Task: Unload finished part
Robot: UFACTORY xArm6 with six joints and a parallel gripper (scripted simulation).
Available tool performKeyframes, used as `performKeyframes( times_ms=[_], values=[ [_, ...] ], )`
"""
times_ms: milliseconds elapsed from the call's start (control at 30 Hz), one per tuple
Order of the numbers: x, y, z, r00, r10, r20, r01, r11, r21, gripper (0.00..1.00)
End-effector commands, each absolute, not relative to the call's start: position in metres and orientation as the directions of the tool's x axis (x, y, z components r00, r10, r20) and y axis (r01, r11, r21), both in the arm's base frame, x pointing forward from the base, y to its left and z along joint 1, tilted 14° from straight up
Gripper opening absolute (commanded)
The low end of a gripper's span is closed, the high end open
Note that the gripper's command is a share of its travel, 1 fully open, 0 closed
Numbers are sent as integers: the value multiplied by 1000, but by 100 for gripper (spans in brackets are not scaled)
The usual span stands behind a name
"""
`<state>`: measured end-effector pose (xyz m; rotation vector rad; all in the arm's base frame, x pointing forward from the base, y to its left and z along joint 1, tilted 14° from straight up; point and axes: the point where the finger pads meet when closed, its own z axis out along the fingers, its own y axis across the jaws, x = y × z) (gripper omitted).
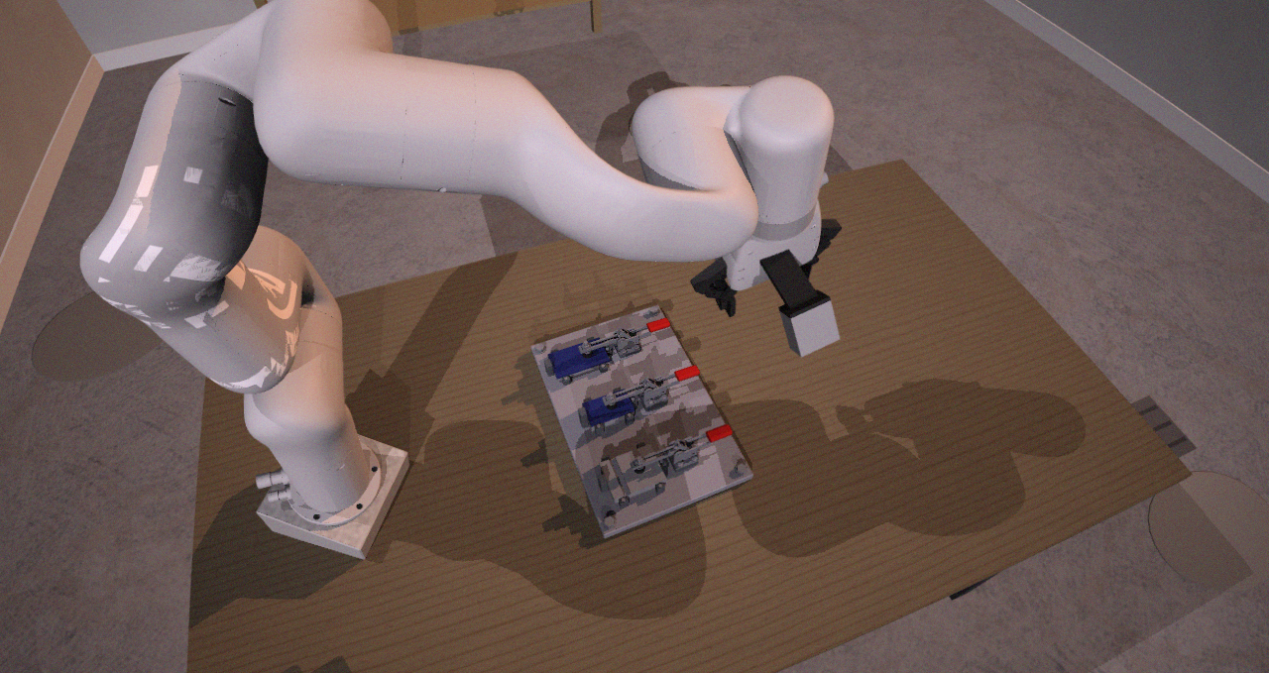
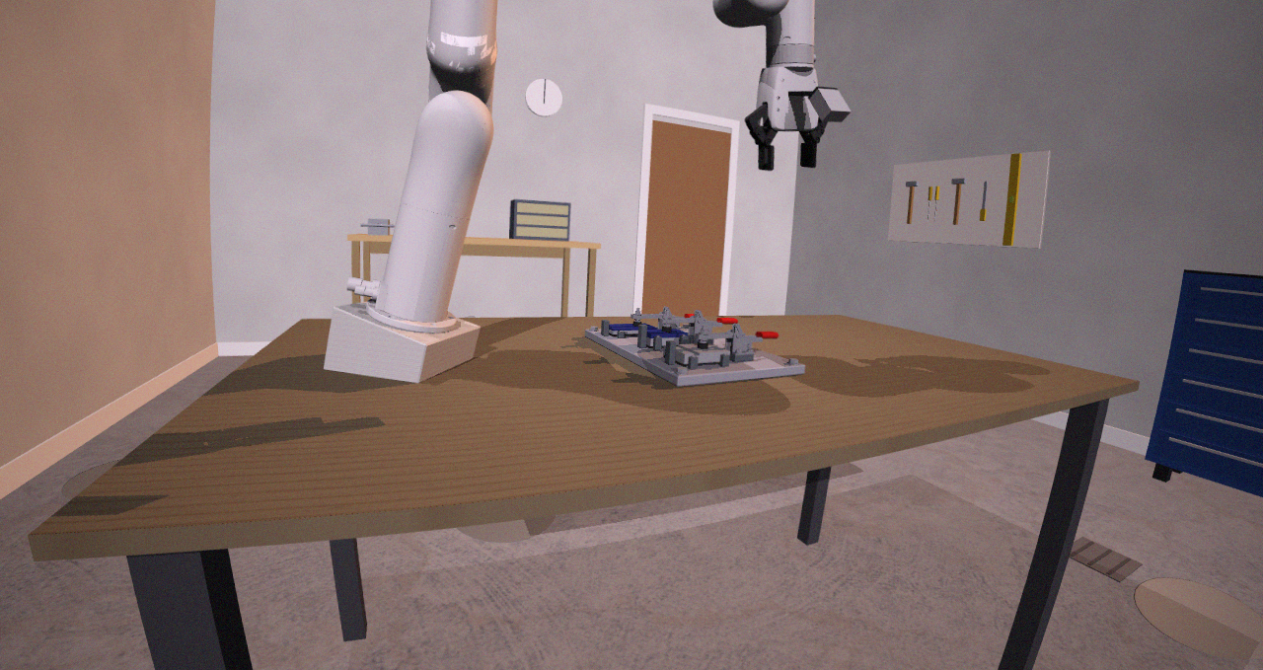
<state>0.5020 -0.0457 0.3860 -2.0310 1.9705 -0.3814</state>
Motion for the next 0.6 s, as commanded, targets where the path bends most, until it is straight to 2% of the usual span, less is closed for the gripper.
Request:
performKeyframes(
  times_ms=[0,567],
  values=[
    [502,-46,388,32,-999,-8,-922,-27,-386,100],
    [502,-47,388,31,-999,-7,-923,-26,-385,100]
  ],
)
